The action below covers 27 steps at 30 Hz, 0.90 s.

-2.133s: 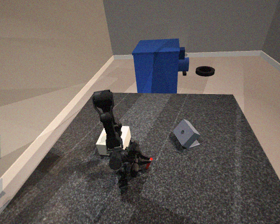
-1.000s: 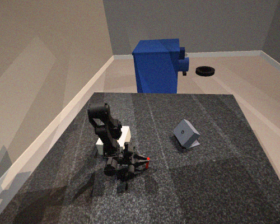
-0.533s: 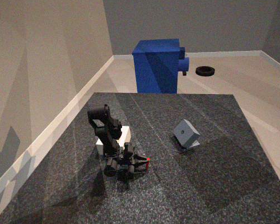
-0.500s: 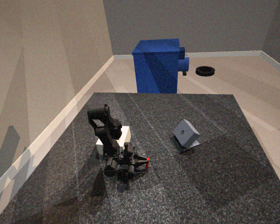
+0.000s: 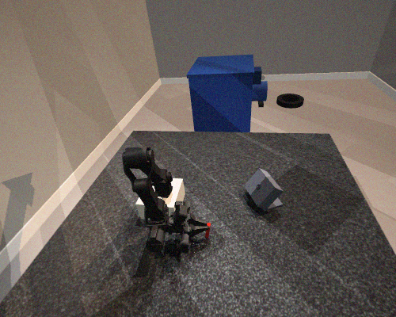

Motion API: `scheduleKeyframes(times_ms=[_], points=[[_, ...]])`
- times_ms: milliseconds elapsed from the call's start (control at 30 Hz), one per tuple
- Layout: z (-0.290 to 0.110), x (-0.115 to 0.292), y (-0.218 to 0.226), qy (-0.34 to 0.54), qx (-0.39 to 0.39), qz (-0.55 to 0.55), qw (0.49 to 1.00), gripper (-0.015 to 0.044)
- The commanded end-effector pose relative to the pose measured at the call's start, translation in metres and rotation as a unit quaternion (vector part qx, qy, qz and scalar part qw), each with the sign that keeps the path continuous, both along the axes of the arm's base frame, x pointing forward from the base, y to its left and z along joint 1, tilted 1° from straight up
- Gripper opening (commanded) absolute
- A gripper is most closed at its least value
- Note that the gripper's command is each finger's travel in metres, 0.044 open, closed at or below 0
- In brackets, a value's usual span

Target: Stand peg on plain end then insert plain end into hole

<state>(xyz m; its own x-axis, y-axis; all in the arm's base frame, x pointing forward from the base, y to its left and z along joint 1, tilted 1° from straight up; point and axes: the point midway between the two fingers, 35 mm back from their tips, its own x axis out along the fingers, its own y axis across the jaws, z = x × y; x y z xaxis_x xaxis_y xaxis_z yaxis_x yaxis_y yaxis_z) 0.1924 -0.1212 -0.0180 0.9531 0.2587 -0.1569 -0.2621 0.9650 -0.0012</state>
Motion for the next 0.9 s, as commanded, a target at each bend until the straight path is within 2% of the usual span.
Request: scheduleKeyframes(times_ms=[0, 867], points=[[-0.0004, -0.0011, -0.0002, 0.000, 0.000, 0.000, 1.000, 0.0051], [-0.0024, -0.0074, 0.0026, -0.008, 0.008, 0.001, 1.000, 0.0051]])
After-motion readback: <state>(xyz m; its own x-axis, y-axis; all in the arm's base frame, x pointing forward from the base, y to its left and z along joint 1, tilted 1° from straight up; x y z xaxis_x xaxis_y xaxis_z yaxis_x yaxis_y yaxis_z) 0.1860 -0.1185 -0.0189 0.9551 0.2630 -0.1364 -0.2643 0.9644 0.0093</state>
